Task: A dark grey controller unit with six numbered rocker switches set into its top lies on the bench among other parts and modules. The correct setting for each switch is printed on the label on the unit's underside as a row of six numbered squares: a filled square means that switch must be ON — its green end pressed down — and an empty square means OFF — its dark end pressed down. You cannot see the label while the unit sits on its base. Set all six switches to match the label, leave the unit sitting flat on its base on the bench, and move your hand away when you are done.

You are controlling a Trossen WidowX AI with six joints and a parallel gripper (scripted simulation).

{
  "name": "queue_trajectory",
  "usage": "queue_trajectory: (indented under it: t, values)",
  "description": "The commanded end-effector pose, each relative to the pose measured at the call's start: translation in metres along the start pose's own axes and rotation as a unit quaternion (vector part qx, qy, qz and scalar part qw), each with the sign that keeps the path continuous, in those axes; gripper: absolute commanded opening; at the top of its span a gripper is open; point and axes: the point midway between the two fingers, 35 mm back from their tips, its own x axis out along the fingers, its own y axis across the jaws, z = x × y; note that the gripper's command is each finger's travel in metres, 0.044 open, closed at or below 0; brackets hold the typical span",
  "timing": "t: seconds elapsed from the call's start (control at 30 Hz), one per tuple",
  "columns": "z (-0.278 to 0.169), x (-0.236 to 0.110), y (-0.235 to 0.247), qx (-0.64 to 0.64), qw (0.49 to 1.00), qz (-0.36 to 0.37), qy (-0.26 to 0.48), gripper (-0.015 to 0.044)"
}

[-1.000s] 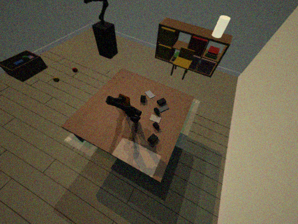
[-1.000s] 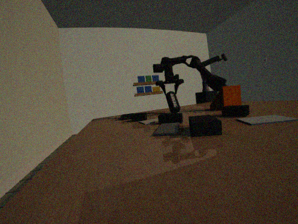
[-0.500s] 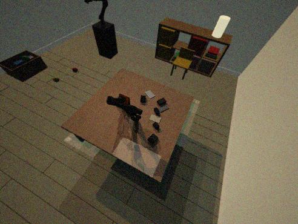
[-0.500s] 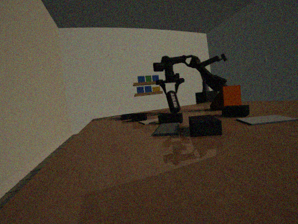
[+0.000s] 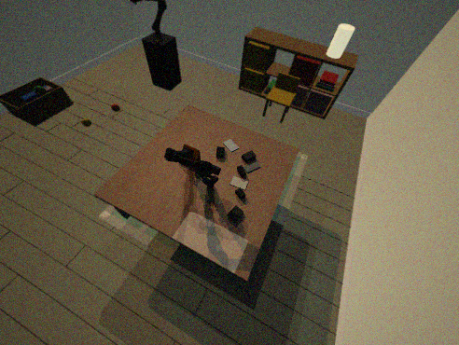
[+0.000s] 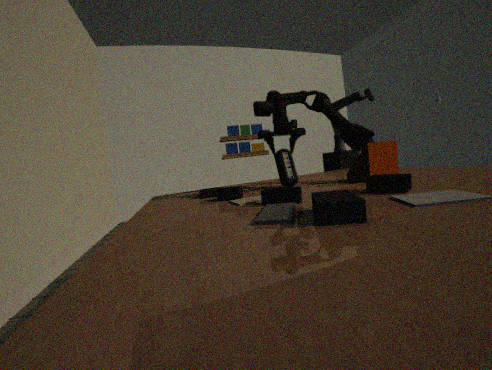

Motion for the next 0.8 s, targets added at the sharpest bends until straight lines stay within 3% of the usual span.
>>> queue_trajectory:
  t: [0.0, 0.77]
  values:
    - [0.009, 0.005, 0.001, -0.004, 1.0, 0.01, -0.002, 0.0338]
    - [0.034, 0.003, 0.001, -0.004, 1.0, 0.01, -0.003, 0.0338]
